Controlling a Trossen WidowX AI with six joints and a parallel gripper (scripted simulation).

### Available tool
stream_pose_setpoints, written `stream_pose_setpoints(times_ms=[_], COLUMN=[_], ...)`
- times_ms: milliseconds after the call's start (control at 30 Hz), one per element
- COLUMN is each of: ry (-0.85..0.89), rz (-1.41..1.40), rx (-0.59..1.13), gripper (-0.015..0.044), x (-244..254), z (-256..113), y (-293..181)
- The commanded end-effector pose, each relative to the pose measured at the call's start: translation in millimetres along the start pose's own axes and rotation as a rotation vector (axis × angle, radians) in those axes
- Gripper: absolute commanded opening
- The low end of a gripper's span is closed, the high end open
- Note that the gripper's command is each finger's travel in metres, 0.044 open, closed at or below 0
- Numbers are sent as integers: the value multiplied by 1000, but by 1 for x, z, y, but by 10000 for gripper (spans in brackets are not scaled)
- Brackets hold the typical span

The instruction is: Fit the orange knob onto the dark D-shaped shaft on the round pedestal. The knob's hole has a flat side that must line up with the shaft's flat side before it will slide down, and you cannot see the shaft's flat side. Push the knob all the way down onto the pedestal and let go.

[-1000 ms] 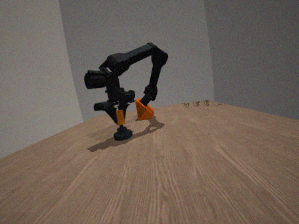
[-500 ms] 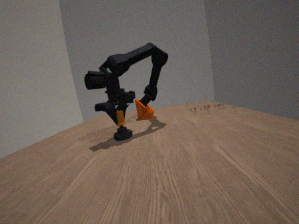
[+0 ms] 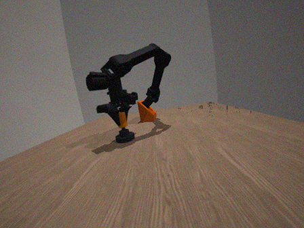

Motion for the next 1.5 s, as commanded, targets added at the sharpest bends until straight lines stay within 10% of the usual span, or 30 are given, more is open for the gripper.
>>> stream_pose_setpoints(times_ms=[0, 1467], ry=[-6, -6], rz=[-50, -413], rx=[-1, 0], gripper=[0, 0], x=[-1, -1], z=[-3, -2], y=[-1, -3])
Point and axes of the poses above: the point midway between the two fingers, 35 mm back from their tips, its own z axis out along the fingers, its own x axis across the jaws, y = z × x, the point moved 3 cm from there along -z, back along the fingers, and after that the axes turned 9 degrees about -z, right-handed, at the moved point
